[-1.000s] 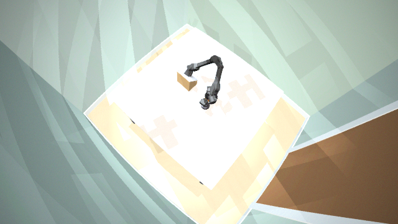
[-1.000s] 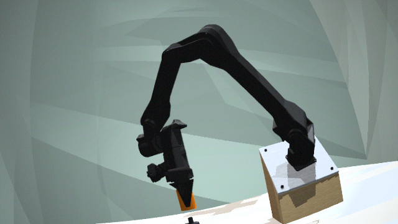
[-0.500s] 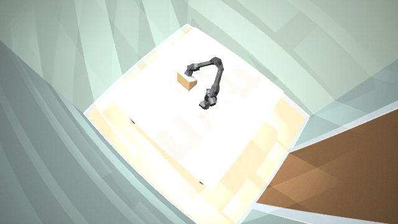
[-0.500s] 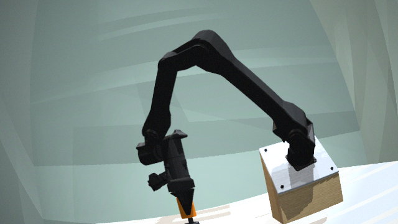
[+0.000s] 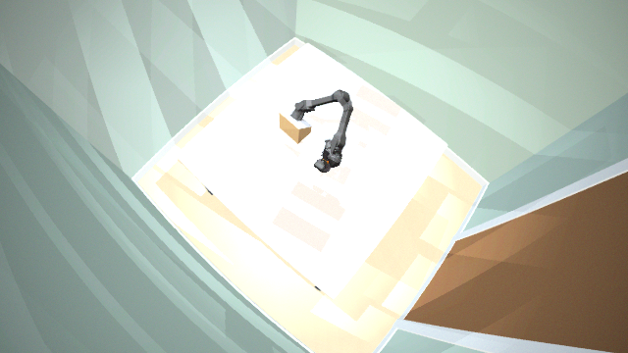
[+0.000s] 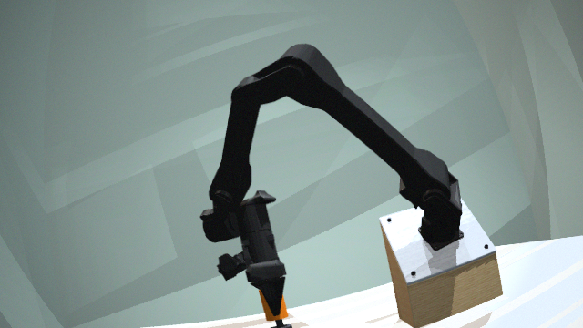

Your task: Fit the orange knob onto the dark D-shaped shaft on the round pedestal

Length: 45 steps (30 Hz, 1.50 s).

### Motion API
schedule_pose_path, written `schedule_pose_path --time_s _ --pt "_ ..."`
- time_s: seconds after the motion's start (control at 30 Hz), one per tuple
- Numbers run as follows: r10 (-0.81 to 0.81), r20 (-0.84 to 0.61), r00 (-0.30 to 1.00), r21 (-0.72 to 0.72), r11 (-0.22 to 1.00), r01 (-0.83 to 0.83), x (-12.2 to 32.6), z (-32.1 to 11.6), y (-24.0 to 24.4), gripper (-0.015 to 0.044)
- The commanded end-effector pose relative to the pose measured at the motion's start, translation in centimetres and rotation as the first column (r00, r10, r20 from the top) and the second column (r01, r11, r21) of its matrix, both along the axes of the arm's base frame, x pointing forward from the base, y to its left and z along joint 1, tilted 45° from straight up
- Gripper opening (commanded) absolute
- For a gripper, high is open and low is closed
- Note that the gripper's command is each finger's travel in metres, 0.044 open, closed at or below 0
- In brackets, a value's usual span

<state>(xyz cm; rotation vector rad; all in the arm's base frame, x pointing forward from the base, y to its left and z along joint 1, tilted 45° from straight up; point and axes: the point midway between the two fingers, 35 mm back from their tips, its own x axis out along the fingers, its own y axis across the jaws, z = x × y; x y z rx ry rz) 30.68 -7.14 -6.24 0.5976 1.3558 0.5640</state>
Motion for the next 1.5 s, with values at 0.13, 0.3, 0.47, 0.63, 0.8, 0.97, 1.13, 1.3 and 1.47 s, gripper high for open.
schedule_pose_path --time_s 0.13,0.3,0.47,0.63,0.8,0.97,1.13,1.3,1.47 --pt "-0.002 0.003 1.000 0.002 1.000 0.002 -0.03 0.41 -0.11 0.0000" --pt "0.037 0.040 0.999 -0.006 0.999 -0.037 0.02 0.52 -0.15 0.0000" --pt "0.149 0.143 0.978 -0.036 0.989 -0.145 0.12 0.44 -0.20 0.0000" --pt "0.149 0.143 0.978 -0.036 0.989 -0.145 0.22 0.34 -0.30 0.0000" --pt "0.149 0.144 0.978 -0.036 0.989 -0.145 0.41 0.46 -0.43 0.0000" --pt "0.149 0.144 0.978 -0.036 0.989 -0.145 0.41 0.13 -0.08 0.0000" --pt "0.149 0.144 0.978 -0.036 0.989 -0.145 0.48 0.06 -0.03 0.0000" --pt "0.149 0.144 0.978 -0.036 0.989 -0.145 0.47 0.25 -0.26 0.0000" --pt "0.169 0.161 0.972 -0.043 0.986 -0.164 0.32 0.43 -0.32 0.0000"
